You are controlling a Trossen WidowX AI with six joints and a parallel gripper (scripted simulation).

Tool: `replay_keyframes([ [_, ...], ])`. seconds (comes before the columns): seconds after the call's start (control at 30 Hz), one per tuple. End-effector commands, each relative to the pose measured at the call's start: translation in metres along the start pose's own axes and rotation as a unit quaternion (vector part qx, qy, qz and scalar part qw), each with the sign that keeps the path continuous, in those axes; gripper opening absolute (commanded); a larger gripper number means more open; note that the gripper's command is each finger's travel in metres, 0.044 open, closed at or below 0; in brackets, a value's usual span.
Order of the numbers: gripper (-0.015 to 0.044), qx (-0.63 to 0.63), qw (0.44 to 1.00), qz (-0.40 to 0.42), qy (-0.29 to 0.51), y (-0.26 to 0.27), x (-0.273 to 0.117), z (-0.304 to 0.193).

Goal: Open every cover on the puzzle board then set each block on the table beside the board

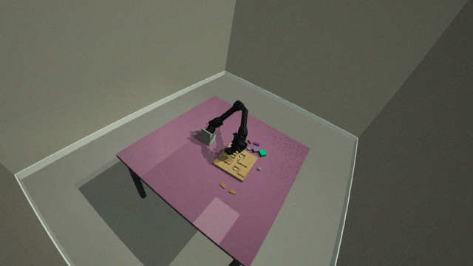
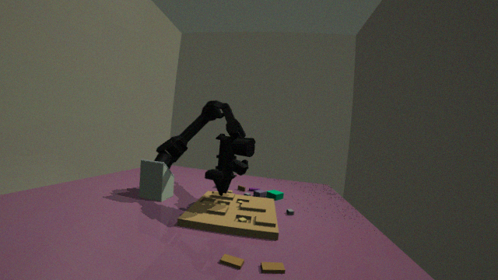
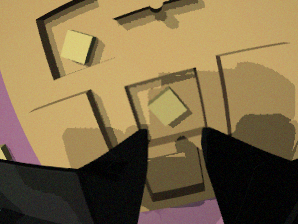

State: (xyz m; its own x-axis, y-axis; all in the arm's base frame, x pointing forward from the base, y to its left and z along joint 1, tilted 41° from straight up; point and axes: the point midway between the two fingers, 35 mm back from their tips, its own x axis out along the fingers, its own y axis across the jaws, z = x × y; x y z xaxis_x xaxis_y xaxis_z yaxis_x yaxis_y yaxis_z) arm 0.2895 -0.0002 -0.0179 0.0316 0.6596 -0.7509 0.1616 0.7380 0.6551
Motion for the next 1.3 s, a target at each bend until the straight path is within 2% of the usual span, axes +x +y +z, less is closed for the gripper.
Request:
replay_keyframes([
  [0.0, 0.0144, -0.057, 0.998, -0.003, -0.005, 0.001, -0.006, 0.003],
  [0.67, 0.0144, -0.325, 0.946, -0.004, -0.004, 0.003, -0.024, 0.001],
  [0.93, 0.0144, -0.333, 0.943, -0.004, -0.004, 0.003, -0.022, 0.001],
  [1.27, 0.0144, -0.333, 0.943, -0.003, -0.004, 0.003, 0.006, 0.002],
])
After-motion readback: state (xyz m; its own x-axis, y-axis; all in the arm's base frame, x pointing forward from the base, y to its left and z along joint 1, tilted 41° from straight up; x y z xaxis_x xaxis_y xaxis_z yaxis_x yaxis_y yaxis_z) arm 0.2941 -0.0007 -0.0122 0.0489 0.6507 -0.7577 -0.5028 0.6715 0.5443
